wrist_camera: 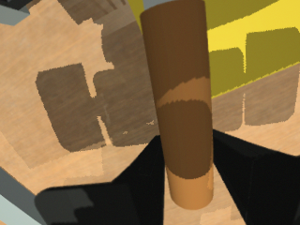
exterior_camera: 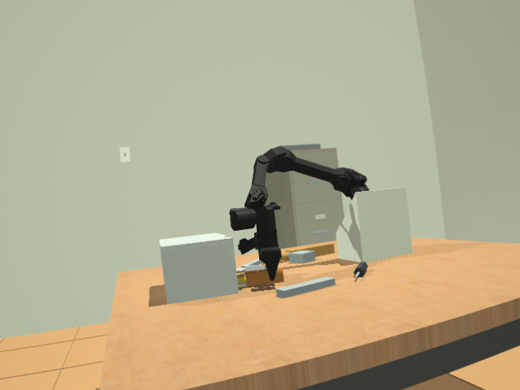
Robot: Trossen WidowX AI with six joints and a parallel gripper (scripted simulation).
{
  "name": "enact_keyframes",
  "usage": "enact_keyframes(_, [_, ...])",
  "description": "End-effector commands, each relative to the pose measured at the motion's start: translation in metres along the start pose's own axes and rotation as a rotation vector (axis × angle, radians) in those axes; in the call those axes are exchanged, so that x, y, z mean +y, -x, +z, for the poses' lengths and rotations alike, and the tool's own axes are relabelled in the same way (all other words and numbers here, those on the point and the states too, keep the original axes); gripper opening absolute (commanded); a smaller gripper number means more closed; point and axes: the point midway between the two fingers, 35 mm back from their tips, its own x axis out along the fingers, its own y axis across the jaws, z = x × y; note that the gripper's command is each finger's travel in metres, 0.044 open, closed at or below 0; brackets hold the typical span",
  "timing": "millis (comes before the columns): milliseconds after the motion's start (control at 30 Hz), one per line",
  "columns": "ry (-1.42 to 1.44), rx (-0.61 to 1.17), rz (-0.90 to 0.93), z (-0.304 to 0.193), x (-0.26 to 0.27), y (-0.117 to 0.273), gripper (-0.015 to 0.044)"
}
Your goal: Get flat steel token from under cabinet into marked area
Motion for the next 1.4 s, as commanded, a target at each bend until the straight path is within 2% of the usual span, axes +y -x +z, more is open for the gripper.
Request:
enact_keyframes(0, [0.001, 0.0, -0.001, 0.002, -0.005, -0.001, 0.0])
enact_keyframes(433, [0.002, 0.0, -0.002, 0.002, -0.021, -0.001, 0.0])
enact_keyframes(1367, [0.003, 0.001, -0.002, -0.022, -0.019, -0.002, 0.0])
